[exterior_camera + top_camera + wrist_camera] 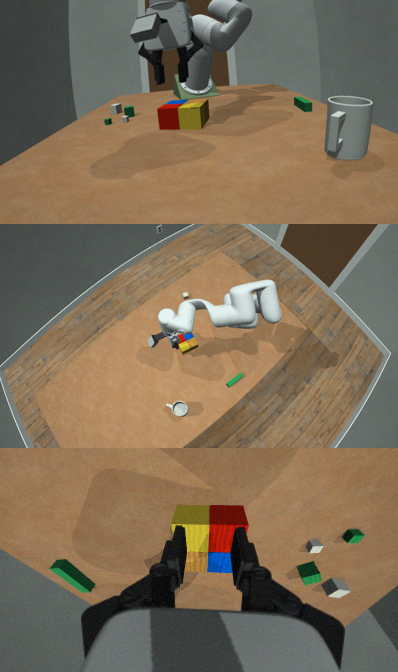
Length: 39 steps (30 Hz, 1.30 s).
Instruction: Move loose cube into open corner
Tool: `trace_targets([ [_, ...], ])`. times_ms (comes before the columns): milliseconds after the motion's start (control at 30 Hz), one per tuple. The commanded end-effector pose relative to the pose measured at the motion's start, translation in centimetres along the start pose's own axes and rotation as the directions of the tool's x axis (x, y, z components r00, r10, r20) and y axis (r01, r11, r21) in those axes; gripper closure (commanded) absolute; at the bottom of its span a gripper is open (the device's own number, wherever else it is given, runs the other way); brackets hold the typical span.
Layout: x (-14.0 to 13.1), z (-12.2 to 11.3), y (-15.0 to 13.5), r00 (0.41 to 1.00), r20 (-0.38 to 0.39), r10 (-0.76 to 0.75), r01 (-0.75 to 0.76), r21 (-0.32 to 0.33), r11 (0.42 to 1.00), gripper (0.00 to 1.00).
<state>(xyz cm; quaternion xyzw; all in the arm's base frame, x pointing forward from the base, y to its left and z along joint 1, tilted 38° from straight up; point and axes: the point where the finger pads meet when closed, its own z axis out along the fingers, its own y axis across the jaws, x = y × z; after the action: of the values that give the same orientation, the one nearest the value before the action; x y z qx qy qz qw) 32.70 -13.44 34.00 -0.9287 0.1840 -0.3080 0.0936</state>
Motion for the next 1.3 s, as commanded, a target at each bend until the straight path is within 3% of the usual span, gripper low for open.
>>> trace_targets([
  [0, 0.1, 0.2, 0.0, 1.000, -0.003, 0.000, 0.000, 0.000, 1.000, 0.55],
  [633, 0.1, 3.3, 0.0, 1.000, -0.003, -0.001, 0.001, 0.000, 1.000, 0.55],
  [1267, 0.2, 8.1, 0.1, 1.000, -0.003, -0.001, 0.001, 0.000, 1.000, 0.55],
])
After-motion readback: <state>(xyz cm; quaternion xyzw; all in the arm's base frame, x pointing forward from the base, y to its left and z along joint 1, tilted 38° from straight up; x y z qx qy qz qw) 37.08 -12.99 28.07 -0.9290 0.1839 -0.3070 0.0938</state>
